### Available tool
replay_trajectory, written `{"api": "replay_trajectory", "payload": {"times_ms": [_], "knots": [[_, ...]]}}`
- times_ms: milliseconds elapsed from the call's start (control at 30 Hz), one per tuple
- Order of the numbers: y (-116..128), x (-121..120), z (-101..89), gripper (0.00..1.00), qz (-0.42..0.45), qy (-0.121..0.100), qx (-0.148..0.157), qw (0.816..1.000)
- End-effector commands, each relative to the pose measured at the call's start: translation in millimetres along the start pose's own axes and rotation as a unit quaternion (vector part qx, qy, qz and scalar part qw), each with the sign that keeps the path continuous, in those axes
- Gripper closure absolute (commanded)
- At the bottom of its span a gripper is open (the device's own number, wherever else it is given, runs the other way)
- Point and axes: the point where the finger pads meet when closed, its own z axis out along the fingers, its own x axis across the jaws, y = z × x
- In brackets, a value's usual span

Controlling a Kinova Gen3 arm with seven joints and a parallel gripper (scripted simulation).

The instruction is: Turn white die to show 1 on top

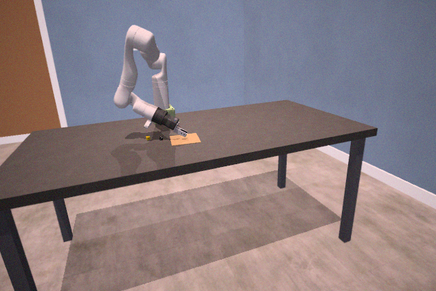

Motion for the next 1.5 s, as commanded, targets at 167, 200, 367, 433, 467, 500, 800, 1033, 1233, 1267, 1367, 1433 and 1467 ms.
{"api": "replay_trajectory", "payload": {"times_ms": [167,200,367,433,467,500,800,1033,1233,1267,1367,1433,1467], "knots": [[0.6,-0.4,-0.2,0.66,-0.001,0.000,0.000,1.000],[0.6,-0.4,-0.2,0.66,-0.001,0.000,0.000,1.000],[0.6,-0.4,-0.2,0.66,-0.001,0.000,0.000,1.000],[0.6,-0.4,-0.2,0.66,-0.001,0.000,0.000,1.000],[0.6,-0.4,-0.2,0.66,-0.001,0.000,0.000,1.000],[0.6,-0.4,-0.2,0.66,-0.001,0.000,0.000,1.000],[0.1,-0.4,0.1,0.66,-0.001,0.000,0.000,1.000],[-3.3,-0.4,1.9,0.66,-0.001,0.000,0.000,1.000],[-6.7,-0.4,3.7,0.66,-0.001,0.000,0.000,1.000],[-7.1,-0.4,3.9,0.66,-0.001,0.000,0.000,1.000],[-7.4,-0.4,4.1,0.66,-0.001,0.000,0.000,1.000],[-7.7,-0.4,4.3,0.66,-0.001,0.000,0.000,1.000],[-7.8,-0.4,4.3,0.66,-0.001,0.000,0.000,1.000]]}}
